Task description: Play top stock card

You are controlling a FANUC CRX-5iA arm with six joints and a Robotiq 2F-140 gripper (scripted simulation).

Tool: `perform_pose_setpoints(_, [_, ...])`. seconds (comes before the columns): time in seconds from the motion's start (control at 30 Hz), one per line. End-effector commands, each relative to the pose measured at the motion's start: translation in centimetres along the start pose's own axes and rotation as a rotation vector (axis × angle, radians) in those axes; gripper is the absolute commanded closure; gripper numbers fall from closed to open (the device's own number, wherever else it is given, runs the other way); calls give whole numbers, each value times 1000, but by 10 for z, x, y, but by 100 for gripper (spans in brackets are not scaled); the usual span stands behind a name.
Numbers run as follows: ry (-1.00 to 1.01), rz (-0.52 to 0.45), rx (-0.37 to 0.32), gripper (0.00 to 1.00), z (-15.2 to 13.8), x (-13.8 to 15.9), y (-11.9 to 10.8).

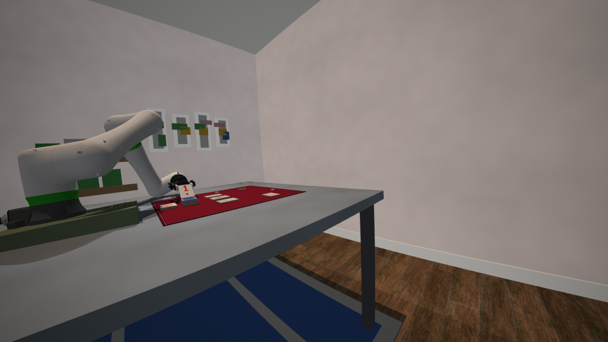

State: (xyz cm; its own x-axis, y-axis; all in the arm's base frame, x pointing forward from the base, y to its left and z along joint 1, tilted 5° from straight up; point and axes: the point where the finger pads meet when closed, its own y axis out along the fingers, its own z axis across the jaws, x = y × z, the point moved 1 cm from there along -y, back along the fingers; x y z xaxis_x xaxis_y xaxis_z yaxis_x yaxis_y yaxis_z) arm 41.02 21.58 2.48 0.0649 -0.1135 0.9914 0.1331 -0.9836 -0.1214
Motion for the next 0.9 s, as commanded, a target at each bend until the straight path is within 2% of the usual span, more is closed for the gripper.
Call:
perform_pose_setpoints(0.0, [-11,-17,2,57,-3,-7,1])
perform_pose_setpoints(0.87, [-11,-17,2,57,-3,-12,-12])
